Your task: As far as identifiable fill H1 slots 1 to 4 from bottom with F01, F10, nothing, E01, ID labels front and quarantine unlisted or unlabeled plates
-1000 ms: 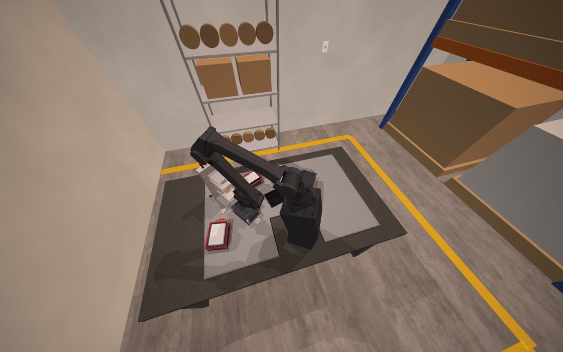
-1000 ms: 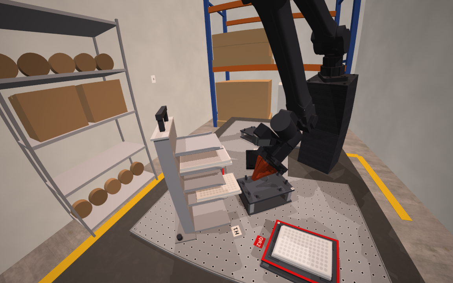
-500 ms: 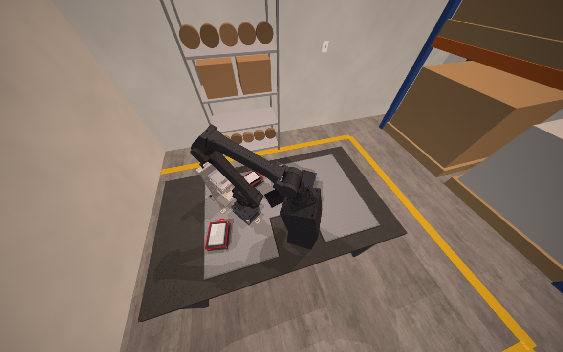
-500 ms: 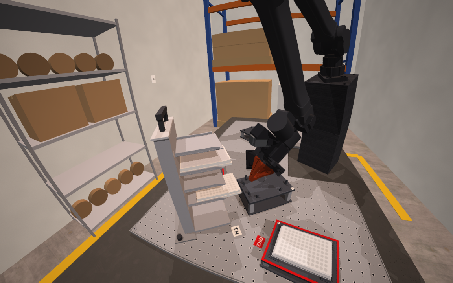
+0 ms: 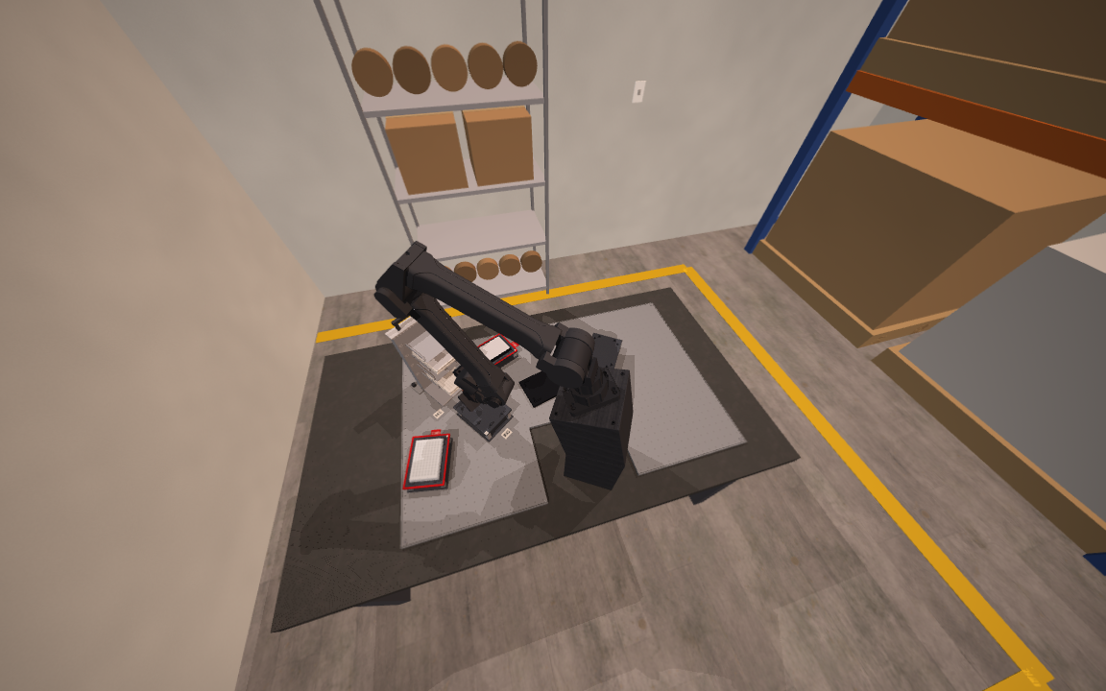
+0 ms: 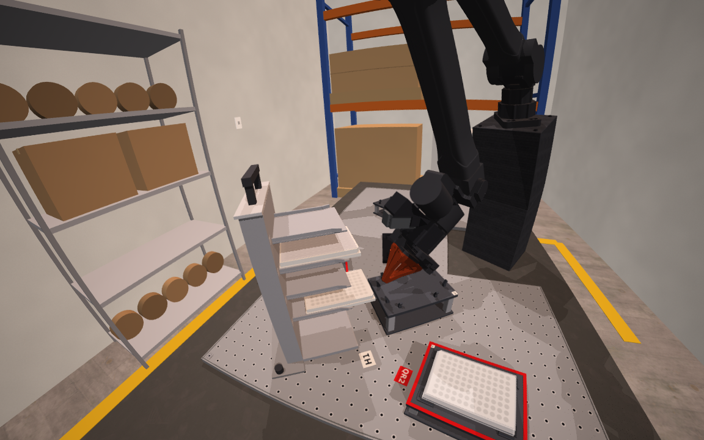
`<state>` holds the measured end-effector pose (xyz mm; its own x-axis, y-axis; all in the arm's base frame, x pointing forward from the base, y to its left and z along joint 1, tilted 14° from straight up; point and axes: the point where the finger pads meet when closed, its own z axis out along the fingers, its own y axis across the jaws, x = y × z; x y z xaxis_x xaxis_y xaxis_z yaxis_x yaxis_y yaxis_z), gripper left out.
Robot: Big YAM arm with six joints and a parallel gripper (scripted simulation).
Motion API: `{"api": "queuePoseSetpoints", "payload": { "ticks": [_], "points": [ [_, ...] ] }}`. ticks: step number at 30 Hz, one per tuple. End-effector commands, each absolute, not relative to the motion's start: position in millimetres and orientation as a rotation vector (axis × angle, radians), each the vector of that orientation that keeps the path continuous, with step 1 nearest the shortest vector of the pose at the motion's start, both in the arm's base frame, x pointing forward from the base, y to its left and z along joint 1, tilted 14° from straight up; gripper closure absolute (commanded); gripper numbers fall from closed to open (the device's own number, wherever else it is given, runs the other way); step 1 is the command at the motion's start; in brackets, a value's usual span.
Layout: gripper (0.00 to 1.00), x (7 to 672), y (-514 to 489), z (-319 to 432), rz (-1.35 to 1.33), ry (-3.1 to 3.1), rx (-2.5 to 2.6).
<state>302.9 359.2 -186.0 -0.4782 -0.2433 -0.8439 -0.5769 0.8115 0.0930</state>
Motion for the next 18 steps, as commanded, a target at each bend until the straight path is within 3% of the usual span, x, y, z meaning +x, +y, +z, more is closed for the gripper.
{"api": "queuePoseSetpoints", "payload": {
  "ticks": [1,18],
  "points": [
    [1.00,310,357,-184,0.448,2.071,-0.603],
    [1.00,319,363,-181,0.449,2.068,-0.602]
  ]
}}
